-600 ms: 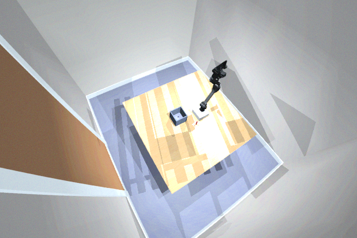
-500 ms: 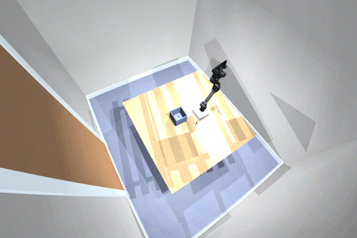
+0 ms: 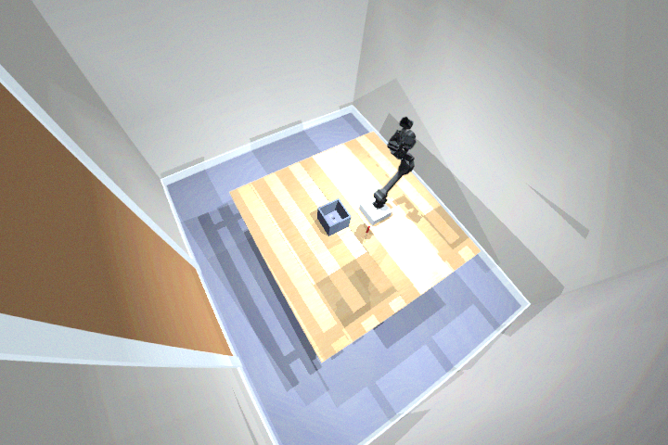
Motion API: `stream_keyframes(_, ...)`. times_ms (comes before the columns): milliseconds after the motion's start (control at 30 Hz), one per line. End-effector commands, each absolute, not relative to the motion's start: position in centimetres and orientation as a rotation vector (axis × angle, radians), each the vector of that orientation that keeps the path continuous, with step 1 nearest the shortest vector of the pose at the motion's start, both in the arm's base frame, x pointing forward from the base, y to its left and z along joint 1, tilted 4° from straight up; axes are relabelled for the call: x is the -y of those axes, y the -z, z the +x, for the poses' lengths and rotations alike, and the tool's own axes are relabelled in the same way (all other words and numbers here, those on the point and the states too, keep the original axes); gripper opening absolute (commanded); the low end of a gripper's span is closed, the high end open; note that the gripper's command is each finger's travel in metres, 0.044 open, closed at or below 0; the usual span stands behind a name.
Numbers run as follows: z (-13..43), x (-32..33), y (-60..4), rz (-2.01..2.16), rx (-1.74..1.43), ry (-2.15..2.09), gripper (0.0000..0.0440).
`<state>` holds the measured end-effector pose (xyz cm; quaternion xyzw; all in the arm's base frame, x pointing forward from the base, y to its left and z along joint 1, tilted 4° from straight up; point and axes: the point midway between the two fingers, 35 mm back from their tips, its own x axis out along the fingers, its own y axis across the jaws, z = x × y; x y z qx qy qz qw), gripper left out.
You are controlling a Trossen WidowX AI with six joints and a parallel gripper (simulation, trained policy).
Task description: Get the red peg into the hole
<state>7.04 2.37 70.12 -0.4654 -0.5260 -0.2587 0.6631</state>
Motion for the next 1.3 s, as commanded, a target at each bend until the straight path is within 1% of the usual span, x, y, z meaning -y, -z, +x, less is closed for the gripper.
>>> stream_keyframes(0, 8.8, -2.0, -69.3, -1.018, 1.119, 0.527, 0.044)
stream_keyframes(667, 18.6, 1.0, -61.7, -0.739, 0.64, 0.269, 0.044)
stream_keyframes(1267, 24.0, 2.7, -51.2, -0.375, 0.182, 0.116, 0.044)
